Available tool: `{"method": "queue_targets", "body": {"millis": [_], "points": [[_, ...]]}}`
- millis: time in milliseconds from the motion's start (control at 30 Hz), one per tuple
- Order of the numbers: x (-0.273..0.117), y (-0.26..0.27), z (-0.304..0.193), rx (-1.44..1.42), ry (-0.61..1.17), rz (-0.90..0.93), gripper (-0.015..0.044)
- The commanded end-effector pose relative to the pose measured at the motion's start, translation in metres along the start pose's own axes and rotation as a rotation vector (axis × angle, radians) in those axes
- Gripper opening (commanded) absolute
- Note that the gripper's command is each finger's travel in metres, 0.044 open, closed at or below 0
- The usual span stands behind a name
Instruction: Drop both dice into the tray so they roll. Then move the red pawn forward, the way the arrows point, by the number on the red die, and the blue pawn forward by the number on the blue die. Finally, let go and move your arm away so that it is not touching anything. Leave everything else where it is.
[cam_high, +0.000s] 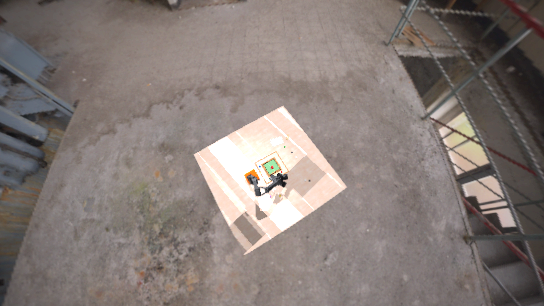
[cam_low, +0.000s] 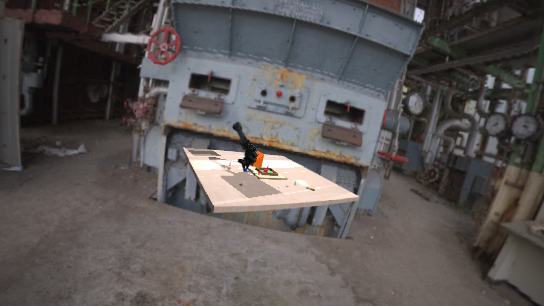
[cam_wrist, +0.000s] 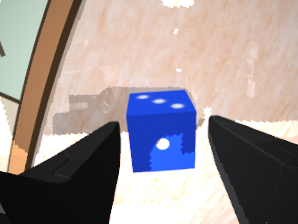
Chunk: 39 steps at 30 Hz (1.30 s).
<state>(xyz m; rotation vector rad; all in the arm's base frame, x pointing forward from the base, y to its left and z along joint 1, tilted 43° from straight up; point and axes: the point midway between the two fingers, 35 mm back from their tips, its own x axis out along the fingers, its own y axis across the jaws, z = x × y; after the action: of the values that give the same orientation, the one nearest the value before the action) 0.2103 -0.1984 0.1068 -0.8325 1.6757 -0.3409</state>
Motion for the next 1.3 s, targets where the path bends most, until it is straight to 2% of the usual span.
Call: {"method": "queue_targets", "body": {"millis": [0,233,333,1033,1267], "points": [[0.002,0.001,0.001,-0.008,0.000,0.006,0.0111],[0.002,0.001,0.001,-0.008,0.000,0.006,0.0064],[-0.001,0.001,0.002,-0.007,-0.001,0.007,0.0000],[-0.116,0.002,0.010,-0.009,-0.003,0.014,0.0000],[-0.119,0.005,0.013,-0.032,-0.005,0.015,0.0000]]}}
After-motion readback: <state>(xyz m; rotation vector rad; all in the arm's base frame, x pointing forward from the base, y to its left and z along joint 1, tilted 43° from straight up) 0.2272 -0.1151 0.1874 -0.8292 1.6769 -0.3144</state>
